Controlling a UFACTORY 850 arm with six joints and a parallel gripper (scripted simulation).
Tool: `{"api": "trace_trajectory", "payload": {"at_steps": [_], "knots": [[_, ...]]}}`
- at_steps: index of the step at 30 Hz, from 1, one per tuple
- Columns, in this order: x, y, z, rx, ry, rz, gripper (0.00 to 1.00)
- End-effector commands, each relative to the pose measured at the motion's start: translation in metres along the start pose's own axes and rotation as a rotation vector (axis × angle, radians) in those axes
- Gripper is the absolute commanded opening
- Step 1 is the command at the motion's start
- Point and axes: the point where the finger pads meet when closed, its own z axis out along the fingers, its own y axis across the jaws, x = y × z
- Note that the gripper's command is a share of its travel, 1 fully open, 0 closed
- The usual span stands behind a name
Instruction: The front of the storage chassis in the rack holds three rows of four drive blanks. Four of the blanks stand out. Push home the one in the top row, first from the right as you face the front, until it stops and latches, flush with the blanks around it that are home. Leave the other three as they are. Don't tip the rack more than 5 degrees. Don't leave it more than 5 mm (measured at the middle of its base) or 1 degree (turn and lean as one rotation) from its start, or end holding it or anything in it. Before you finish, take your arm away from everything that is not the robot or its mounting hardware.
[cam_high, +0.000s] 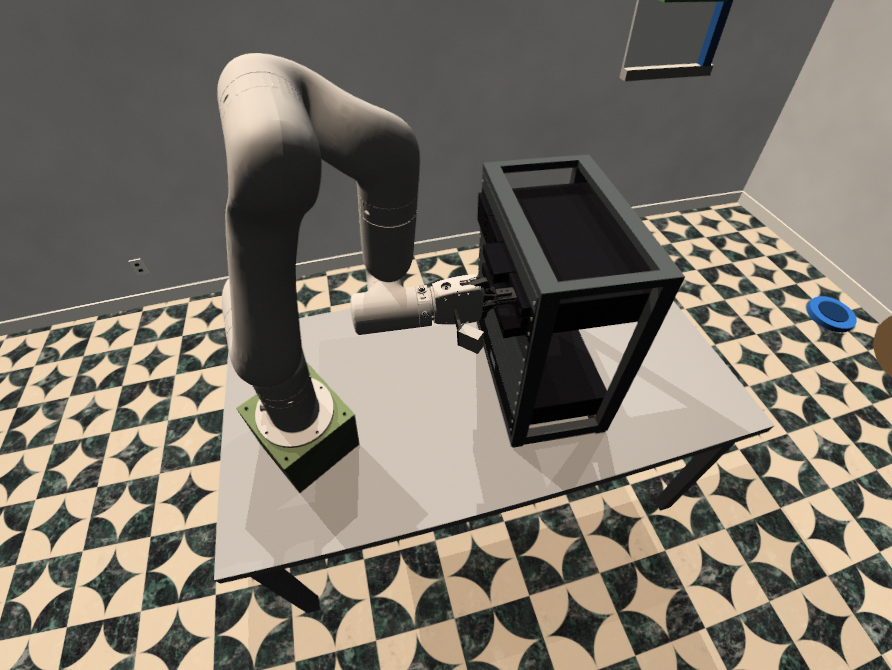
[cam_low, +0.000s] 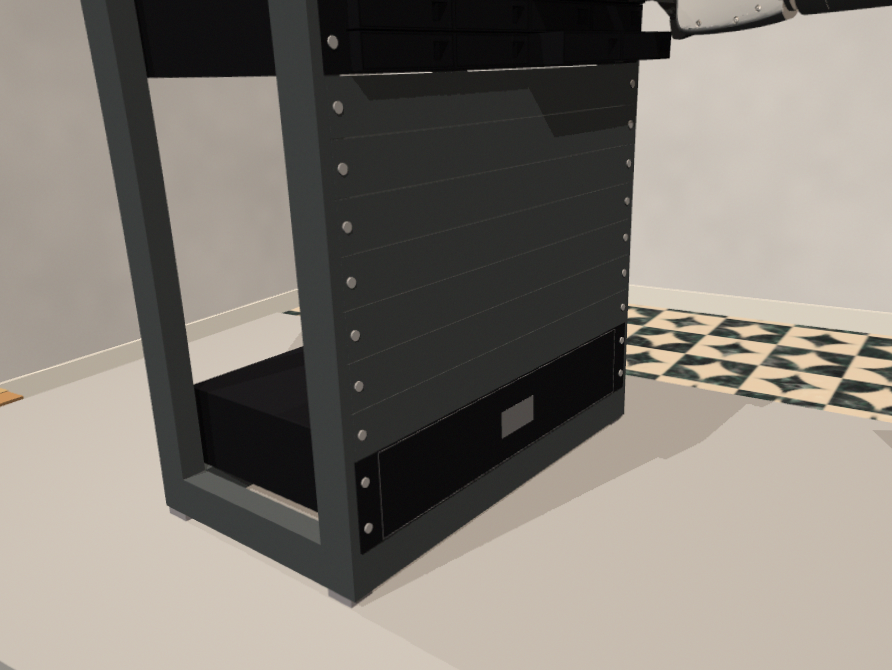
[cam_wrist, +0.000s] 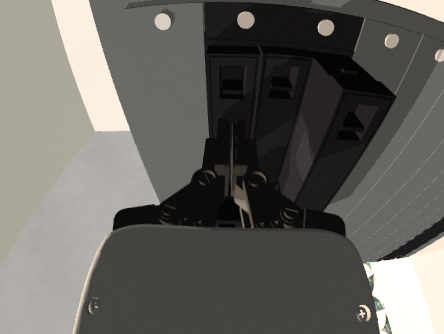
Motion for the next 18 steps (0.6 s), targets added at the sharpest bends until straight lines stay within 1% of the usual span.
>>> {"api": "trace_trajectory", "payload": {"at_steps": [1, 18], "knots": [[0.0000, -0.0005, 0.0015, 0.001, 0.000, 0.000, 0.00], [0.0000, -0.0005, 0.0013, 0.001, 0.000, 0.000, 0.00]]}}
